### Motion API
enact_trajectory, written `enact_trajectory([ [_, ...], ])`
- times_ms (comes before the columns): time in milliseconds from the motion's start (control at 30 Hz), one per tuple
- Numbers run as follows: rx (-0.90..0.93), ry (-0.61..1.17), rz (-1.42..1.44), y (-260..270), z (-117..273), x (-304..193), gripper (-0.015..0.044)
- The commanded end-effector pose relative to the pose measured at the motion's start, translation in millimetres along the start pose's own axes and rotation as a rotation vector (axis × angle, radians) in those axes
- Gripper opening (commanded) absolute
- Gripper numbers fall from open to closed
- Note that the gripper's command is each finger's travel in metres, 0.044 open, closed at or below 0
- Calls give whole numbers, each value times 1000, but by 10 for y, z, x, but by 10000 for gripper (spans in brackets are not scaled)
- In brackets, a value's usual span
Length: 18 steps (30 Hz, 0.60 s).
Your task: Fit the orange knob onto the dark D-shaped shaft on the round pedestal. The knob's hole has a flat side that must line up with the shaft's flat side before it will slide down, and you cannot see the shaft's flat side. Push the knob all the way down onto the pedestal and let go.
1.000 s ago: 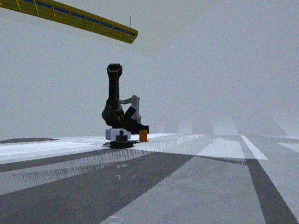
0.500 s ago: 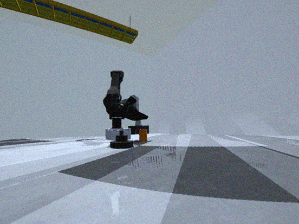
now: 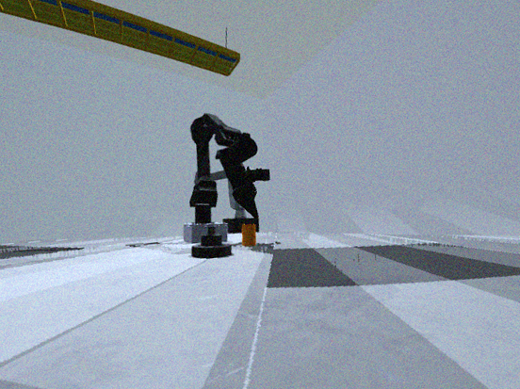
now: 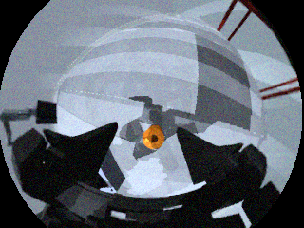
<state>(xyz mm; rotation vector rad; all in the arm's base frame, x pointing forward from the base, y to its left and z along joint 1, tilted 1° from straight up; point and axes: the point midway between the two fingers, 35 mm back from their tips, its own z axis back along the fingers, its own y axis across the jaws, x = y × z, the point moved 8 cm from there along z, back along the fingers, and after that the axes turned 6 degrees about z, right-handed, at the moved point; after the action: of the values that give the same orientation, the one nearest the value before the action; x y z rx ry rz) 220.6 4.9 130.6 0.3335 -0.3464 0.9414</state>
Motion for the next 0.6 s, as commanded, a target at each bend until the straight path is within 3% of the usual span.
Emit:
enact_trajectory([
  [0,-150,432,43,190,335,429,440],
  [567,-164,427,-20,189,334,428,440],
])
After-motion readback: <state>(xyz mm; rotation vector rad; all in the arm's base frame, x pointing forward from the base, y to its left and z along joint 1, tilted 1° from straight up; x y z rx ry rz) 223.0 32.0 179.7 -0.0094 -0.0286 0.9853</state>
